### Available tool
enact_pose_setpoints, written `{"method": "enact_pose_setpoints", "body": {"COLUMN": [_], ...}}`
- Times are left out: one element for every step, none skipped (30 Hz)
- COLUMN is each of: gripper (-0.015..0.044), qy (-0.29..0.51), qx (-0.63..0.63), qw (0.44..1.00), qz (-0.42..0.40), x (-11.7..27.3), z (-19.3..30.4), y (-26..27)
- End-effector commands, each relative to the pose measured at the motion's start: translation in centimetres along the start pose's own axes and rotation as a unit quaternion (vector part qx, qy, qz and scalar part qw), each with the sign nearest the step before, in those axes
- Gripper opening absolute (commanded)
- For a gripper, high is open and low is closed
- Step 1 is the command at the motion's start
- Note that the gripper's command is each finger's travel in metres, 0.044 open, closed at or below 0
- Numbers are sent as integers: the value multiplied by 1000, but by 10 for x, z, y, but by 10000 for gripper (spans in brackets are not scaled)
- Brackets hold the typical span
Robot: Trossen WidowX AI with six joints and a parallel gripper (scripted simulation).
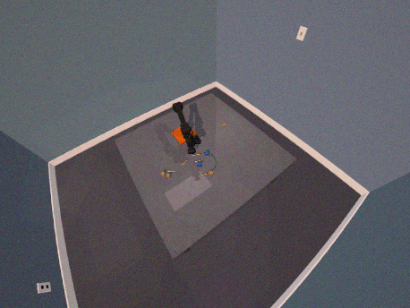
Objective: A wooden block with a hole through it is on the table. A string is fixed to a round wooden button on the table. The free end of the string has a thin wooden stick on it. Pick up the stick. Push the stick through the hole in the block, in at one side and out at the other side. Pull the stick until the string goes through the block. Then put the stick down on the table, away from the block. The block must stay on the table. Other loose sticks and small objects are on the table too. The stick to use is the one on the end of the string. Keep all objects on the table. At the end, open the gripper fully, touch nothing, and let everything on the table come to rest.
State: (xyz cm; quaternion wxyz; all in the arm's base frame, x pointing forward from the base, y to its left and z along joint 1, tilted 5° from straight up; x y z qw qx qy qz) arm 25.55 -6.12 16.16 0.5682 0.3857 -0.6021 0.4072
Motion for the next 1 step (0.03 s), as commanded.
{"method": "enact_pose_setpoints", "body": {"gripper": [440], "qy": [0], "qx": [0], "qw": [1000], "qz": [0], "x": [0], "z": [0], "y": [0]}}
Point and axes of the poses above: the point midway between the two fingers, 35 mm back from their tips, its own x axis back along the fingers, its own y axis across the jaws, z = x × y, the point moved 5 cm from there along x, back along the fingers, and after that the axes turned 1 degree about x, right-handed, at the moved point
